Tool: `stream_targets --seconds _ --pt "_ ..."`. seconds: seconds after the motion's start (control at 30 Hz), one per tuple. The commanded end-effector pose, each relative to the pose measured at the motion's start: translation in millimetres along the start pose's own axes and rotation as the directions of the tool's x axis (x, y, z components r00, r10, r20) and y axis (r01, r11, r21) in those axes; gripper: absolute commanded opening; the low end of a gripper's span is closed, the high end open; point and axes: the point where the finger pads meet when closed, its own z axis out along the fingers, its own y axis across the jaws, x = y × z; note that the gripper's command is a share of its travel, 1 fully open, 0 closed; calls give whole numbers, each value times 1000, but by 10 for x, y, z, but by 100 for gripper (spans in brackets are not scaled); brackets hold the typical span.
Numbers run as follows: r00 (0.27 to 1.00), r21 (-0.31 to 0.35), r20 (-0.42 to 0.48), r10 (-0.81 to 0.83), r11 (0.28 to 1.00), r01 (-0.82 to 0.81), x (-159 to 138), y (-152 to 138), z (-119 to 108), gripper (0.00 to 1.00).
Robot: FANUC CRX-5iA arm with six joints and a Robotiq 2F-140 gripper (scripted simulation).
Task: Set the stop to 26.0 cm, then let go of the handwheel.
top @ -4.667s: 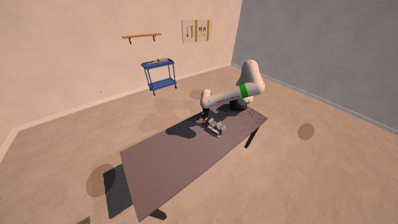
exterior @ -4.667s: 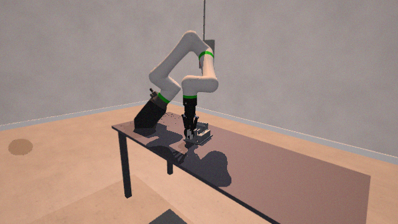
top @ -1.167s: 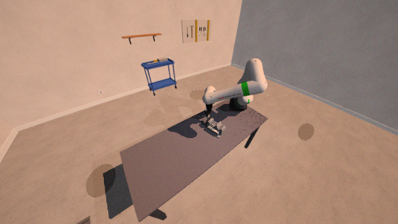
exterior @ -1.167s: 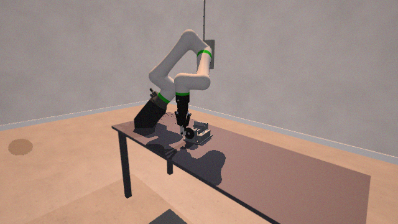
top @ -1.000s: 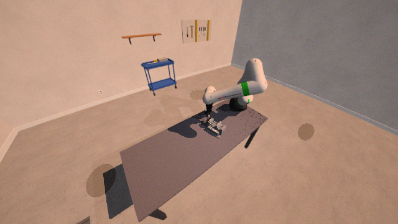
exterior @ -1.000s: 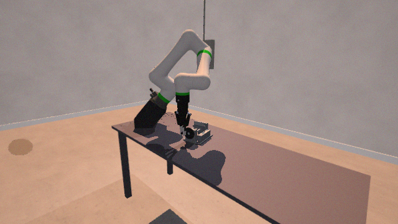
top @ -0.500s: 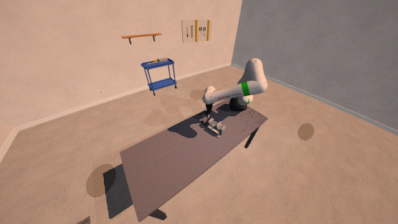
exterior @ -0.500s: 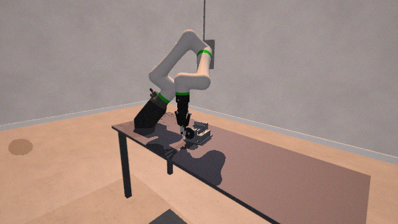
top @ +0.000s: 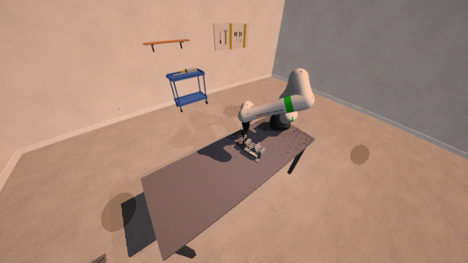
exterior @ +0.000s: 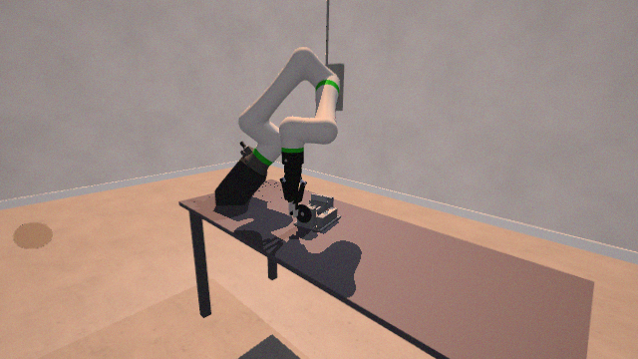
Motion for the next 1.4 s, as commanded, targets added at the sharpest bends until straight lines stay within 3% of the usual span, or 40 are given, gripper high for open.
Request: stream_targets --seconds 0.0,0.13,0.17,1.03,1.17,1.33,1.37 --pt "1000 0 0 0 1000 0 2 -1 -3 4" --pt "1000 0 0 0 1000 0 2 -1 -3 4" --pt "1000 0 0 0 1000 0 2 -1 -3 33" --pt "1000 0 0 0 1000 0 2 -1 -8 33" --pt "1000 0 0 0 1000 0 2 -1 -110 33" --pt "1000 0 0 0 1000 0 2 0 -798 33" --pt "1000 0 0 0 1000 0 2 0 -798 33"
